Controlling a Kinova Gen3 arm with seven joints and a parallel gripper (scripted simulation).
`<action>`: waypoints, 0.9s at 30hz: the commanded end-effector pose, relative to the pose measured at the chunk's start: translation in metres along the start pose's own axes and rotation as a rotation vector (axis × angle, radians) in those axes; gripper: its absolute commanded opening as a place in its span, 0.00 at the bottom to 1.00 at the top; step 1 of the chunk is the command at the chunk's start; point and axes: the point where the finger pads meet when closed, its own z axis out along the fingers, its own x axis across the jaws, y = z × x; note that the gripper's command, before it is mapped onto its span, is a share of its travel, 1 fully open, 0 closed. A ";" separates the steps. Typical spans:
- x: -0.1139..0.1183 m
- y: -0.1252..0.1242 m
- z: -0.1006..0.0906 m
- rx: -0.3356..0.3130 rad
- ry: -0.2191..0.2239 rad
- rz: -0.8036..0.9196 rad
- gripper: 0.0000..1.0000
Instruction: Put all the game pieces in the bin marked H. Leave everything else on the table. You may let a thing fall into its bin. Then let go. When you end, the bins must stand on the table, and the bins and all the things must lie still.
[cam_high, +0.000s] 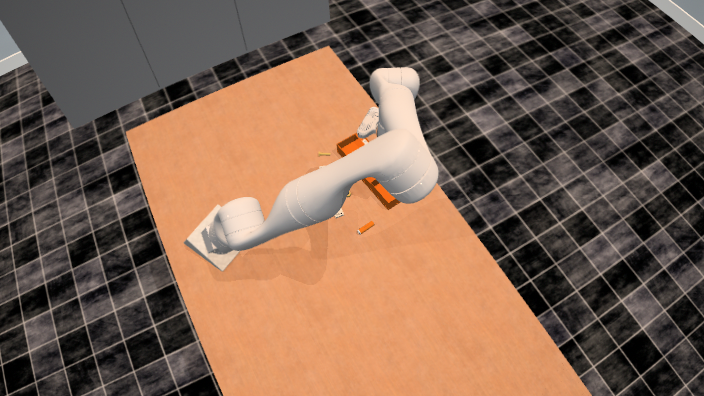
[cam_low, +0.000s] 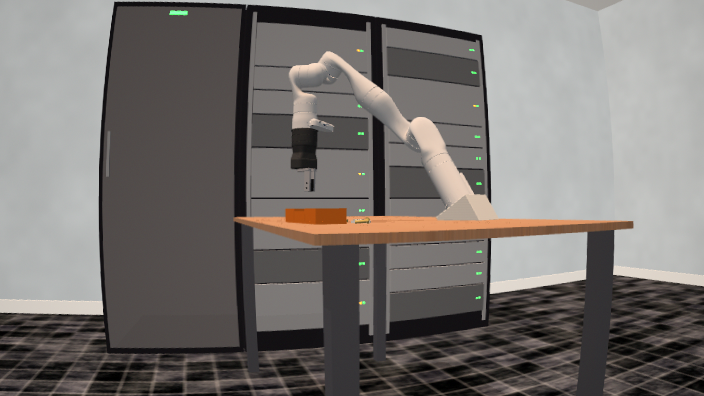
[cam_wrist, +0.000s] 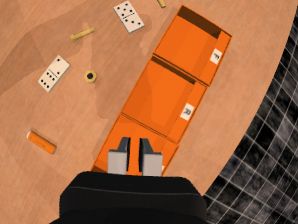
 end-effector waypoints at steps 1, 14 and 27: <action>0.003 0.013 0.019 0.004 -0.014 0.116 0.31; 0.003 0.013 0.019 0.000 -0.015 0.666 0.31; 0.003 0.013 0.019 -0.003 -0.016 1.203 0.31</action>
